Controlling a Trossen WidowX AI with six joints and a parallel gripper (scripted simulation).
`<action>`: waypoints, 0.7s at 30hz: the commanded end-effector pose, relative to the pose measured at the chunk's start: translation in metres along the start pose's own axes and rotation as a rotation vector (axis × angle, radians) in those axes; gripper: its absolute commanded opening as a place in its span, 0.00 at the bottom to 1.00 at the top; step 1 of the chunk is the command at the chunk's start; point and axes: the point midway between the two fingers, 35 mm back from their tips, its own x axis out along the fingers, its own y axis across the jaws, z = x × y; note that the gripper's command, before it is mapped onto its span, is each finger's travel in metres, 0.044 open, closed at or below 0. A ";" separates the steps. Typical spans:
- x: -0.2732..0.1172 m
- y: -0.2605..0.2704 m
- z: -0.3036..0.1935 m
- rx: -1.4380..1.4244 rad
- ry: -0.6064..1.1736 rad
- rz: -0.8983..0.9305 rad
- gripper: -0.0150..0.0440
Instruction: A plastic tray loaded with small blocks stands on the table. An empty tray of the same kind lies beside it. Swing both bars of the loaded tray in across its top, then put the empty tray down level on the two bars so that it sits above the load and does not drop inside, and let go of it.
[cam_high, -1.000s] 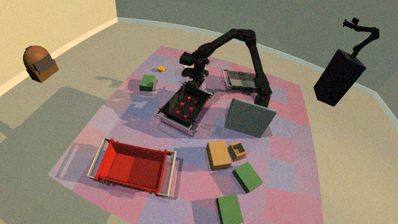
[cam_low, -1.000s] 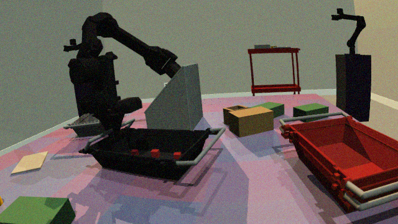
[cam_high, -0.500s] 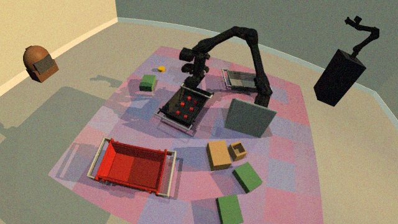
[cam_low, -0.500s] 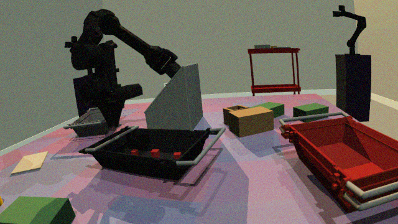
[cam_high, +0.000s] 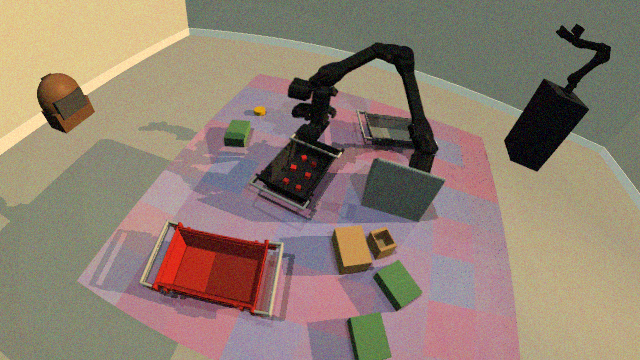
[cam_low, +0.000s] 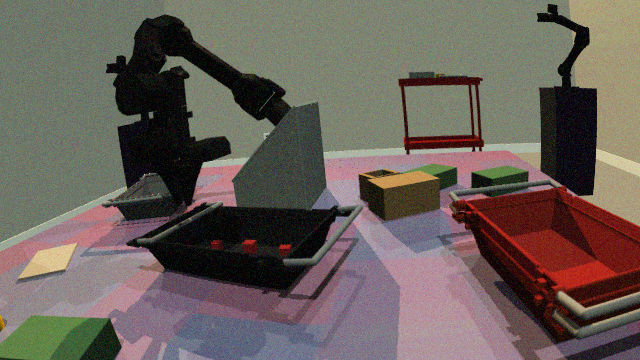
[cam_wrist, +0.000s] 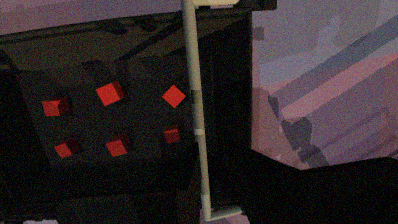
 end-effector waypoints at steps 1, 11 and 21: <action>0.000 0.000 0.000 -0.001 -0.002 0.001 0.40; 0.000 0.000 0.000 -0.001 -0.002 0.001 0.40; -0.113 0.005 0.006 -0.001 0.002 0.012 0.40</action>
